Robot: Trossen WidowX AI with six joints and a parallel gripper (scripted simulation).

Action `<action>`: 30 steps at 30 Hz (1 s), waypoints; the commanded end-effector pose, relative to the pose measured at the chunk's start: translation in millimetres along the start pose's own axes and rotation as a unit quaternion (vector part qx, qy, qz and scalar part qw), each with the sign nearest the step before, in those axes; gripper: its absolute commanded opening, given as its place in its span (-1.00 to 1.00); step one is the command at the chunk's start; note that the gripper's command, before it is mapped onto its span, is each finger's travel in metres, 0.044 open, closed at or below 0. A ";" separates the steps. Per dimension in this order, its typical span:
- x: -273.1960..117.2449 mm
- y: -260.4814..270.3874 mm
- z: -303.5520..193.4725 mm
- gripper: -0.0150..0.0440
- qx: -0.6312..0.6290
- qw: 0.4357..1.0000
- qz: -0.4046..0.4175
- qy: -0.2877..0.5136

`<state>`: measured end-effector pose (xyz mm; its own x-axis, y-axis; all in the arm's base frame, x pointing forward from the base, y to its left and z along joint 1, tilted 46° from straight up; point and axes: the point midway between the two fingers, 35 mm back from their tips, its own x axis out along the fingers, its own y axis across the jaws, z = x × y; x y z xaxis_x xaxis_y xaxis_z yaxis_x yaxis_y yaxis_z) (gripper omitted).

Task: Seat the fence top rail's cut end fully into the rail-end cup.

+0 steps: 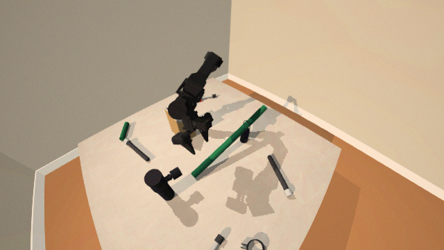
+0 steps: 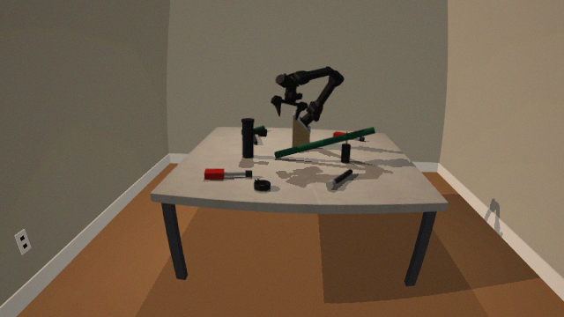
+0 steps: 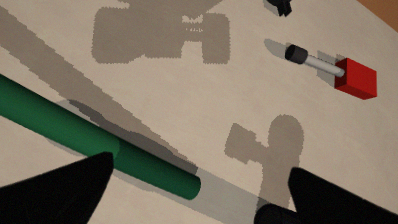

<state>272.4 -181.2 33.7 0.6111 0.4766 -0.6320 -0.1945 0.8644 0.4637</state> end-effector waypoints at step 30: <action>28.9 60.1 0.9 1.00 -0.219 0.963 0.108 0.117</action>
<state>268.8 -137.2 56.5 0.4759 0.5671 -0.6722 -0.2029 0.8145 0.5435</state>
